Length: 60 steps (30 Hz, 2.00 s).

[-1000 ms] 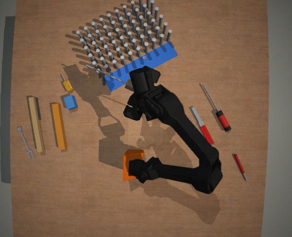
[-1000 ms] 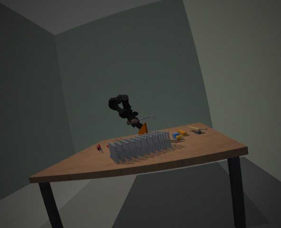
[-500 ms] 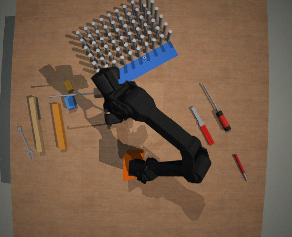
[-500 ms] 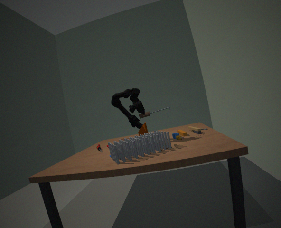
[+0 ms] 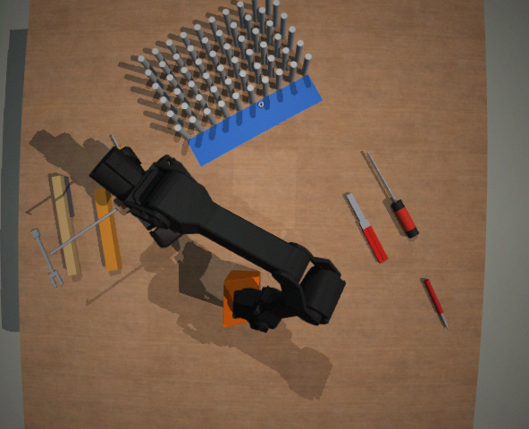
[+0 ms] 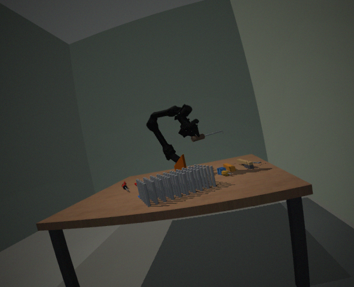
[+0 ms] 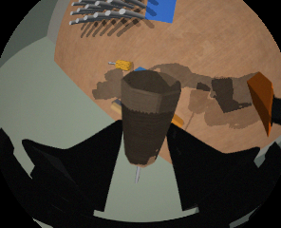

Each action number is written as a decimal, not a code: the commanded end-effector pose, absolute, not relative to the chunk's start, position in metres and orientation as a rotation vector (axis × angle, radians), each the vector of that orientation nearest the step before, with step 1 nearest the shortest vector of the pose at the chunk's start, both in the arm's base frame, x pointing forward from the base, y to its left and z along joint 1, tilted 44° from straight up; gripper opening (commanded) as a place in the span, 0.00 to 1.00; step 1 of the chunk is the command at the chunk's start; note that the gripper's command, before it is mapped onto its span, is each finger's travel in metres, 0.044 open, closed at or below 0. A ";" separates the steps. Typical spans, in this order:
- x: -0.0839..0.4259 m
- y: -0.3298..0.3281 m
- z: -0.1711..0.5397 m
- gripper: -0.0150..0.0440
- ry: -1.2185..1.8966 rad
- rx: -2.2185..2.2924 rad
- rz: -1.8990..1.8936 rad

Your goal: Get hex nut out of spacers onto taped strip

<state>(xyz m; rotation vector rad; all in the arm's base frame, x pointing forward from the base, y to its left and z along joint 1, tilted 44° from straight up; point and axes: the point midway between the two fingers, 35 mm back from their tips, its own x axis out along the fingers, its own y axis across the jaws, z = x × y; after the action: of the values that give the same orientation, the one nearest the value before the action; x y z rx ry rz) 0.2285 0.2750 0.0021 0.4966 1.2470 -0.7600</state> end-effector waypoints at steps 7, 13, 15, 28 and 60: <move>0.162 0.328 -0.040 0.25 1.477 0.204 -0.588; 0.120 0.347 -0.064 0.25 1.586 0.039 -0.496; 0.105 0.352 -0.072 0.25 1.621 -0.017 -0.466; 0.005 0.366 -0.123 0.25 1.817 -0.375 -0.276; -0.096 0.338 -0.185 0.25 1.980 -0.738 -0.103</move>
<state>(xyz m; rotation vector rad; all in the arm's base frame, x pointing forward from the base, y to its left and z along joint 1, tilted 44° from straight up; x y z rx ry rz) -0.0952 0.3412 -0.1801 -0.7344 1.9727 -0.1049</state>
